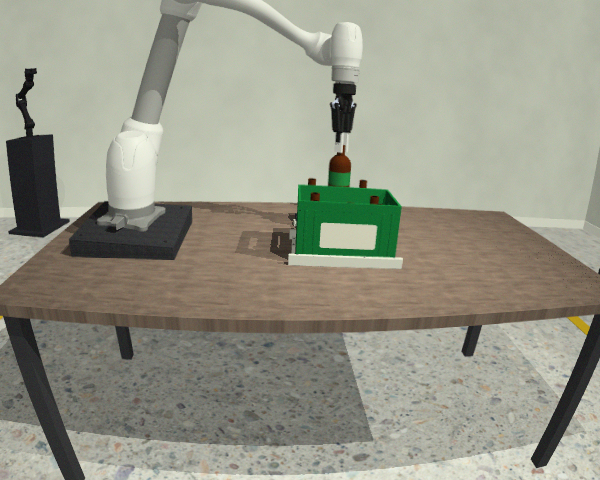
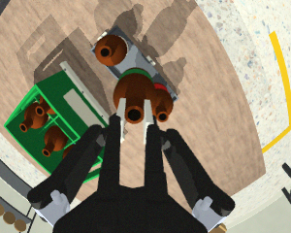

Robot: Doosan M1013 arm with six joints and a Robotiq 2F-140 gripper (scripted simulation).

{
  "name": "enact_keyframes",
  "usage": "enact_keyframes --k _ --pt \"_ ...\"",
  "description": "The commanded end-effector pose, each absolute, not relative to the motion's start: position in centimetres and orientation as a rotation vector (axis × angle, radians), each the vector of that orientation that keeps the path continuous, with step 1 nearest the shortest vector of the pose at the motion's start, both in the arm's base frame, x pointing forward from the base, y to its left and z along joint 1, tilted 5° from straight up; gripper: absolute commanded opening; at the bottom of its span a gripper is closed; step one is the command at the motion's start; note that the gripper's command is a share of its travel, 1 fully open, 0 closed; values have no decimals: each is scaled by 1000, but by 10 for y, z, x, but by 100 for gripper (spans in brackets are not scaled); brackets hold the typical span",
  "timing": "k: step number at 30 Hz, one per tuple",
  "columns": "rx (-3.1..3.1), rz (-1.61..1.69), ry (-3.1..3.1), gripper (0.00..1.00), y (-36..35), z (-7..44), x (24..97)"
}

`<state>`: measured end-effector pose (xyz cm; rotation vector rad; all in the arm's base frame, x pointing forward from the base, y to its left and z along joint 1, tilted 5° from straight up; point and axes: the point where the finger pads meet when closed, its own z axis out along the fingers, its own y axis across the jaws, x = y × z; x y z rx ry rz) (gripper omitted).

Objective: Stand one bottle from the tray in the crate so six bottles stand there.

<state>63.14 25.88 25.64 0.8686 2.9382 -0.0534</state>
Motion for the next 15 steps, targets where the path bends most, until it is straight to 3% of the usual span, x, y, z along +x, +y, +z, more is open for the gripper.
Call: enact_keyframes --k 1,15 --pt "869 -53 2938 0 259 257 631" --pt "869 -53 2938 0 259 265 631"
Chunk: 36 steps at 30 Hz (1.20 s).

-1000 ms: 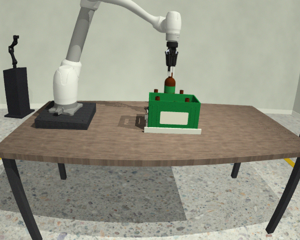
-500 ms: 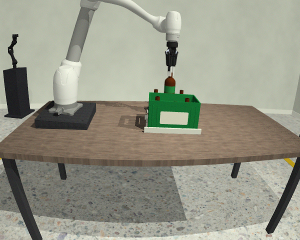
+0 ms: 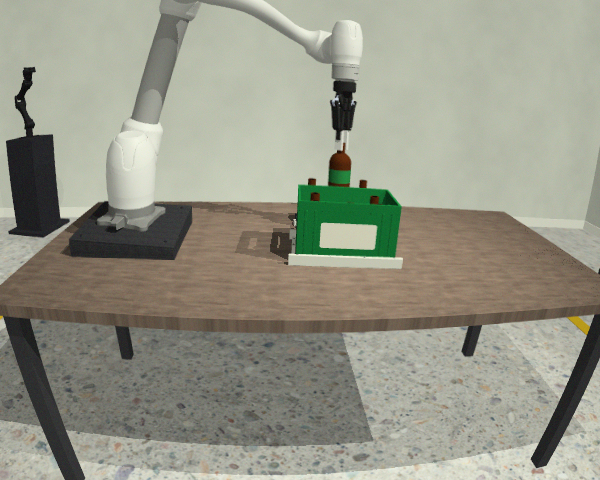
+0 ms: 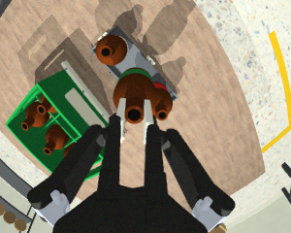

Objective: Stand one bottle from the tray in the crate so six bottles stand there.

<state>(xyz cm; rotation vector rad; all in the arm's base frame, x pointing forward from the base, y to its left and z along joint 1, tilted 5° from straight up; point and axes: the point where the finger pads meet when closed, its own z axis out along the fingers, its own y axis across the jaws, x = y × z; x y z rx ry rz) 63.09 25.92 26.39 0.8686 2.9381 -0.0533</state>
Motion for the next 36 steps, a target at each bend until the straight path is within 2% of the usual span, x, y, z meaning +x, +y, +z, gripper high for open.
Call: enact_keyframes --k 1,36 --pt "869 -53 2938 0 259 267 631" --pt "869 -53 2938 0 261 295 629"
